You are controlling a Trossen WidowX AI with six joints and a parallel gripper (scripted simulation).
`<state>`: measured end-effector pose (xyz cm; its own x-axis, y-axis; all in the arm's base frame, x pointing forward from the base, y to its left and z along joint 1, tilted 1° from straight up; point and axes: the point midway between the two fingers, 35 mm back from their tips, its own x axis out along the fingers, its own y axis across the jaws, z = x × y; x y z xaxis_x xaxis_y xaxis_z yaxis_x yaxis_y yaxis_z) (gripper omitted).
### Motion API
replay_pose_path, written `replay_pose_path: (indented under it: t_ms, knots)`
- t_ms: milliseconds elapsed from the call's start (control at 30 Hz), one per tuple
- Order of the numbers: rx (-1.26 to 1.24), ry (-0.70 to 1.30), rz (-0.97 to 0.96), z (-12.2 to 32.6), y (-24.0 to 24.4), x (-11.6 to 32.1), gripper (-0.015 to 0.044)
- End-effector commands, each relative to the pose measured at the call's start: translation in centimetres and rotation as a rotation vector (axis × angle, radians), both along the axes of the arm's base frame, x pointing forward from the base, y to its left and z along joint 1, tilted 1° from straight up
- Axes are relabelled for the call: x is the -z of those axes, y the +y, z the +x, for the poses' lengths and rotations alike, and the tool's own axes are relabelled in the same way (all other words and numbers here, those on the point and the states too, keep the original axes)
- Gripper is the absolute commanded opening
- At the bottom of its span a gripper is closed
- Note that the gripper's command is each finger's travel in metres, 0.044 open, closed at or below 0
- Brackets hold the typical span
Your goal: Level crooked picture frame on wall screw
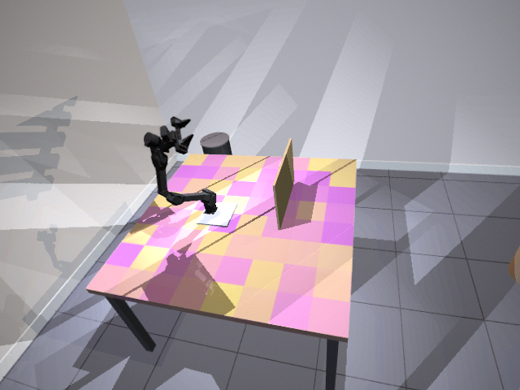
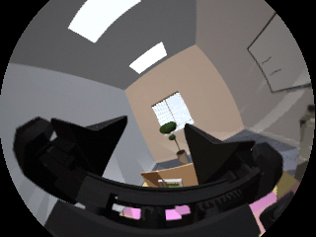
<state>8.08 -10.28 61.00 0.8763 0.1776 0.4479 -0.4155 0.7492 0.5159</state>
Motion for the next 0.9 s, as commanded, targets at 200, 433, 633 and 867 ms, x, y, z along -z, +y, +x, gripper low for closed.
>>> replay_pose_path:
  t_ms: [200, 433, 633, 867]
  knots:
    - [-0.1, 0.094, 0.119, 2.7, 6.6, 1.8, 0.026]
    - [-0.195, 0.263, 0.335, 6.6, 15.6, 7.7, 0.026]
    - [-0.22, 0.401, 0.549, 9.4, 21.4, 15.5, 0.026]
    - [-0.182, 0.509, 0.811, 11.8, 24.7, 26.0, 0.026]
